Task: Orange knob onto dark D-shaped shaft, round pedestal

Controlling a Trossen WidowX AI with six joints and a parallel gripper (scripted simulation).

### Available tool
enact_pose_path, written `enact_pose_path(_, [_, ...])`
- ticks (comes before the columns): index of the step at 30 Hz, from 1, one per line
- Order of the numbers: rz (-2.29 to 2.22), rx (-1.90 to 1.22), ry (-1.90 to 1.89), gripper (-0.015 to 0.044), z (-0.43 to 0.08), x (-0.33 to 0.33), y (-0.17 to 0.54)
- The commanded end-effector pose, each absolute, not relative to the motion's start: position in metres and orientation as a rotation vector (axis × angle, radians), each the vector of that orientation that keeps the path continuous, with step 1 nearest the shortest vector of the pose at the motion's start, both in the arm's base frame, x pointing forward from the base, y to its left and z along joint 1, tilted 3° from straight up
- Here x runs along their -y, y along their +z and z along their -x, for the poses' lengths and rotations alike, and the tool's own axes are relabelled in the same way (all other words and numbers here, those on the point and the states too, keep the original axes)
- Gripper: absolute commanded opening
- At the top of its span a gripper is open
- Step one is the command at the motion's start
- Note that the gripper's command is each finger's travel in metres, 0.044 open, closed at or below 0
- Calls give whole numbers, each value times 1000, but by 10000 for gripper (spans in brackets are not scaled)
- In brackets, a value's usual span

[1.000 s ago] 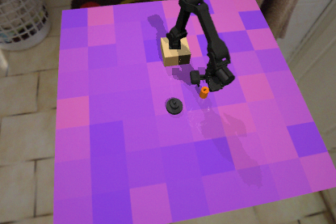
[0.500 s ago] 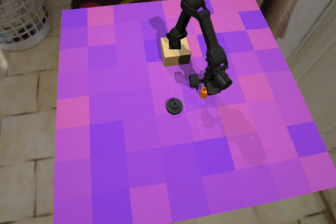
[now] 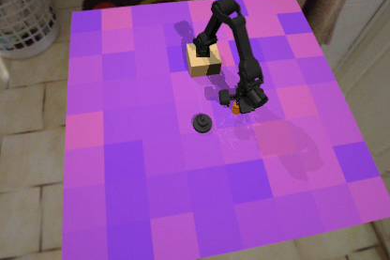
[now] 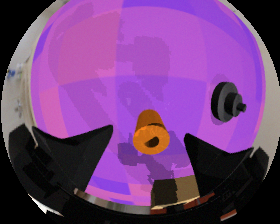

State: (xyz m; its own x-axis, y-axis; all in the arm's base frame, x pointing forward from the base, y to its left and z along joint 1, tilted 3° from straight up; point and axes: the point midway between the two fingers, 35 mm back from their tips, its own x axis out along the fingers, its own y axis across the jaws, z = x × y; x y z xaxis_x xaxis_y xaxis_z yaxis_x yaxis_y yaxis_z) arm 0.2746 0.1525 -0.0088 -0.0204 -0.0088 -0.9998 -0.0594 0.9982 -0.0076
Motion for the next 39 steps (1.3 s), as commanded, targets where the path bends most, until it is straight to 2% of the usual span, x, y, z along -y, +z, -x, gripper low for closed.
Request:
enact_pose_path(1, [51,-1600,40,440,-272,-152,-17])
enact_pose_path(24, [51,-1600,40,440,-269,-151,-51])
enact_pose_path(34, [51,-1600,40,177,-269,-151,-51])
enact_pose_path(39, [51,-1600,40,144,-269,-151,-51])
